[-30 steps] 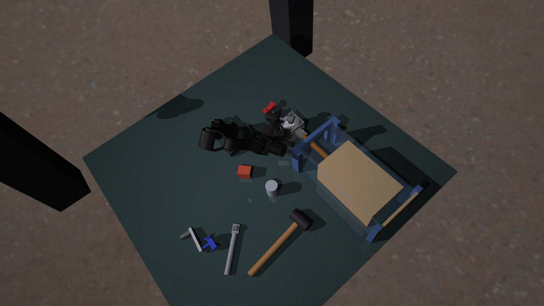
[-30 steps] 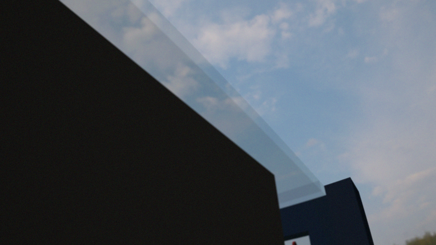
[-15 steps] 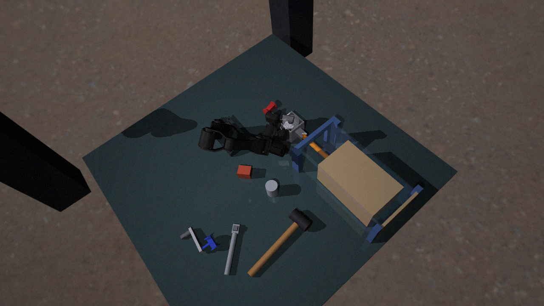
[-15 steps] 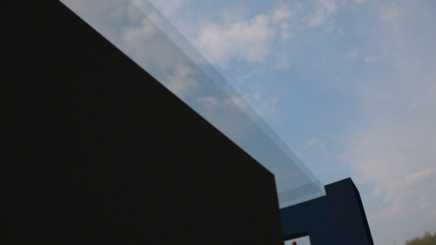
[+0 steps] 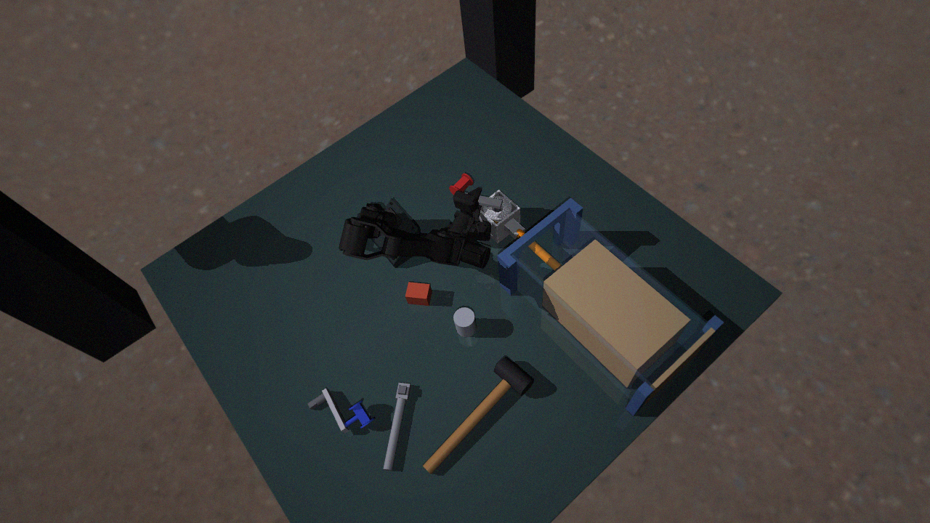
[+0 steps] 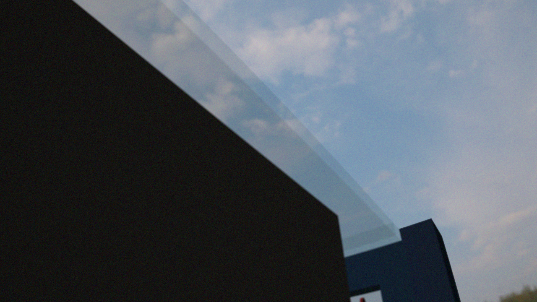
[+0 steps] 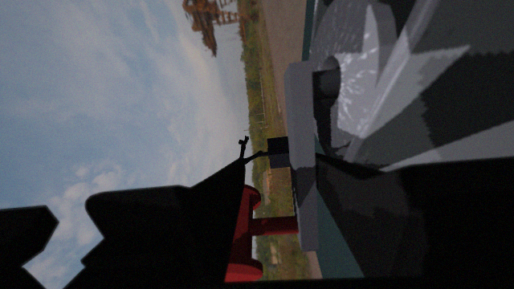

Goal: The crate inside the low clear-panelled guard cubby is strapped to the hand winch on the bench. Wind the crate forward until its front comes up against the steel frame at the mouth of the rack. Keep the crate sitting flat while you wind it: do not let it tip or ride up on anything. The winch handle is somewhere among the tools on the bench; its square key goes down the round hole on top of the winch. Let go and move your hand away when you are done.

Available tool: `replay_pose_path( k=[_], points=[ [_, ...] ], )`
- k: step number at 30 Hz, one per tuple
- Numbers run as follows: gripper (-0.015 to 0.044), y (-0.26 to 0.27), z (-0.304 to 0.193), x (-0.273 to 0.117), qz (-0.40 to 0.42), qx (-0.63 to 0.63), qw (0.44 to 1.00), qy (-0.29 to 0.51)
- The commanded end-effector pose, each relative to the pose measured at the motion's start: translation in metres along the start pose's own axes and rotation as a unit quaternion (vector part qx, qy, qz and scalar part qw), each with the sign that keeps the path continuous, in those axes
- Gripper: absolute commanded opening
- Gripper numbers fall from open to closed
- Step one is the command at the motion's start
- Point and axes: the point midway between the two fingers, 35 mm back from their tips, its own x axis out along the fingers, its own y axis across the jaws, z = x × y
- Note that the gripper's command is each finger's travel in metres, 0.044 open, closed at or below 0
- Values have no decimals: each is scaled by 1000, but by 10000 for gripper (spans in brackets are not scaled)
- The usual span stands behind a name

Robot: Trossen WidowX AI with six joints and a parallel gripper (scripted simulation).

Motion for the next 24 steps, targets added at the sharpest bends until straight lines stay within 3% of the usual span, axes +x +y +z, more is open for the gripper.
replay_pose_path(
  k=[1,24],
  points=[
    [240,-2,0,0,-6,0,1000,-1],
    [240,-2,0,0,-6,0,1000,-1]
  ],
)
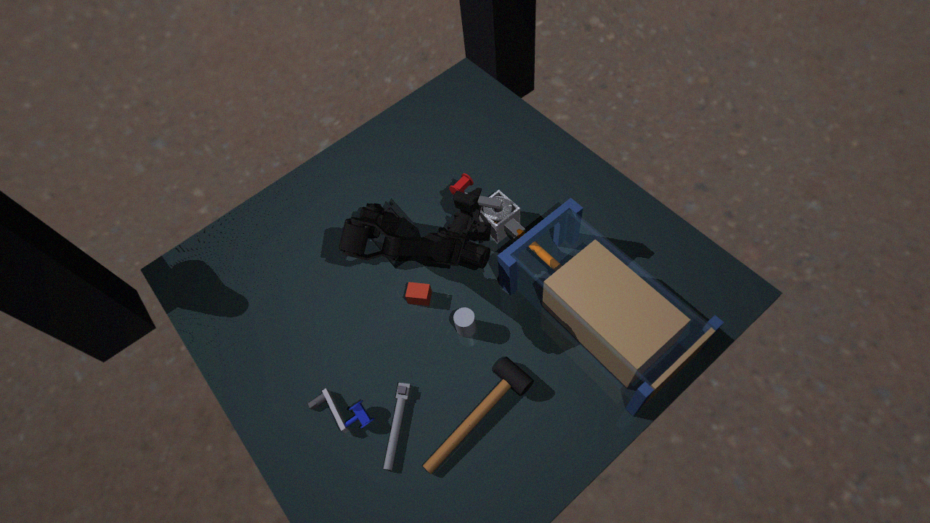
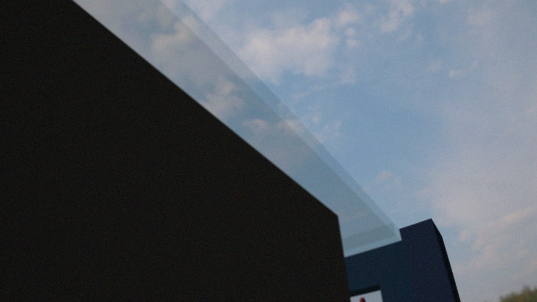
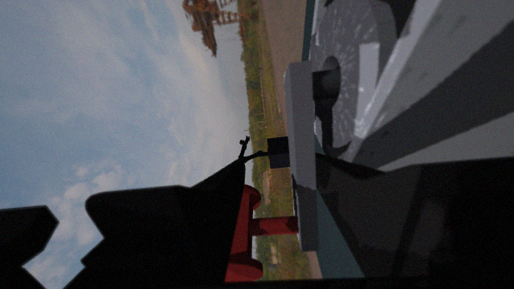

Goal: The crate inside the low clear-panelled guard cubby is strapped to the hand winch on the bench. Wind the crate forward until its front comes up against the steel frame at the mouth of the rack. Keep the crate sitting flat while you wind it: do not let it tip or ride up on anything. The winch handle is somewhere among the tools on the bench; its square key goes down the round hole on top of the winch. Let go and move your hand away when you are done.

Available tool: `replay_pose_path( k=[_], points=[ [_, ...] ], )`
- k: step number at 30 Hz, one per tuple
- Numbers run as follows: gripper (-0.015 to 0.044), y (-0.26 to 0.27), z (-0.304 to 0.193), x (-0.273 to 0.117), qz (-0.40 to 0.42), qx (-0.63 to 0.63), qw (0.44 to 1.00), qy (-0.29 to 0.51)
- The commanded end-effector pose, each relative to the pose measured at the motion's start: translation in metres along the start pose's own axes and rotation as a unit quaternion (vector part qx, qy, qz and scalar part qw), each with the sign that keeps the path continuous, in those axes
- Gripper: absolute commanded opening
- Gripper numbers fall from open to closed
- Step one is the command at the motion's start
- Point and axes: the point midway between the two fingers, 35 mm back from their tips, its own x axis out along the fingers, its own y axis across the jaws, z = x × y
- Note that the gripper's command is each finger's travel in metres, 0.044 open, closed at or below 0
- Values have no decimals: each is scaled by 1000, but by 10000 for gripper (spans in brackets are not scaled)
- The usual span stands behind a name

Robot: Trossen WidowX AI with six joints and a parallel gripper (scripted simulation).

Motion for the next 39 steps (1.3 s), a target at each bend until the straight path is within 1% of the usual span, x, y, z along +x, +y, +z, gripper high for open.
replay_pose_path(
  k=[1,39],
  points=[
    [240,-2,0,0,-6,0,1000,-1],
    [240,4,-2,0,0,0,1000,0]
  ],
)
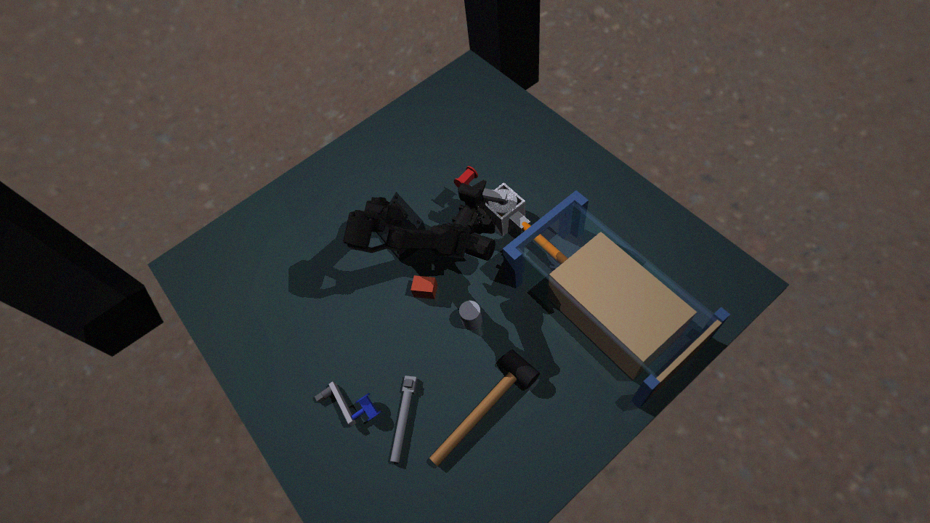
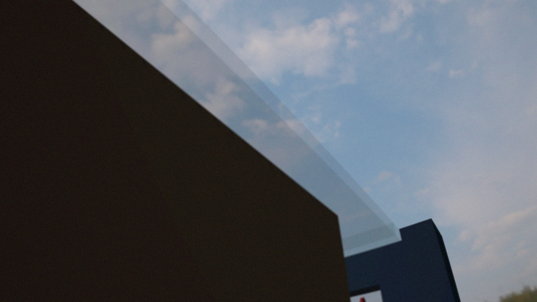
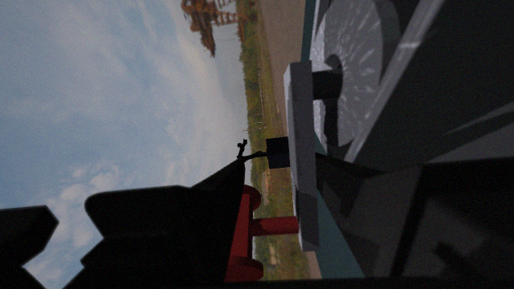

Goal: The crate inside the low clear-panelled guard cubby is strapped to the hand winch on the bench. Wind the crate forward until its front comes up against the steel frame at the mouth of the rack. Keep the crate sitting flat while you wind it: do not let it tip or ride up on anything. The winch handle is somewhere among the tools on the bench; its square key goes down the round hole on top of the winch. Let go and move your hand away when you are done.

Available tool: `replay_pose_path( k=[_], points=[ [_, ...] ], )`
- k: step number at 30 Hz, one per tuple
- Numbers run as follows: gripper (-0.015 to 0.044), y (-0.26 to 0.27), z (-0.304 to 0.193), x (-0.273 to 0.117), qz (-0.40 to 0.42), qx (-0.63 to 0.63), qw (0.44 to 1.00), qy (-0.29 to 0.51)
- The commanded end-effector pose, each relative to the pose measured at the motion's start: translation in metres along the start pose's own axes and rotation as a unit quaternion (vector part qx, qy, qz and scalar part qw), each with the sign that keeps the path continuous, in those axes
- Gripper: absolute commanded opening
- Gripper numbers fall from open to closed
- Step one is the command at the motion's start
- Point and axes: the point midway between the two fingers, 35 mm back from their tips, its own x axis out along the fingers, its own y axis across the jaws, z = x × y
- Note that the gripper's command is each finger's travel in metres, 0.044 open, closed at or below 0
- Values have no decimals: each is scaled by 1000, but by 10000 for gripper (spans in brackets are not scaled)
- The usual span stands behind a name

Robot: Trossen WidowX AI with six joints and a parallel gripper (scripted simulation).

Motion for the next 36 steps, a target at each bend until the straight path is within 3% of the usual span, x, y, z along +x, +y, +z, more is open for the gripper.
replay_pose_path(
  k=[1,36],
  points=[
    [240,2,-1,0,5,2,1000,2],
    [240,-7,3,0,0,0,1000,0]
  ],
)
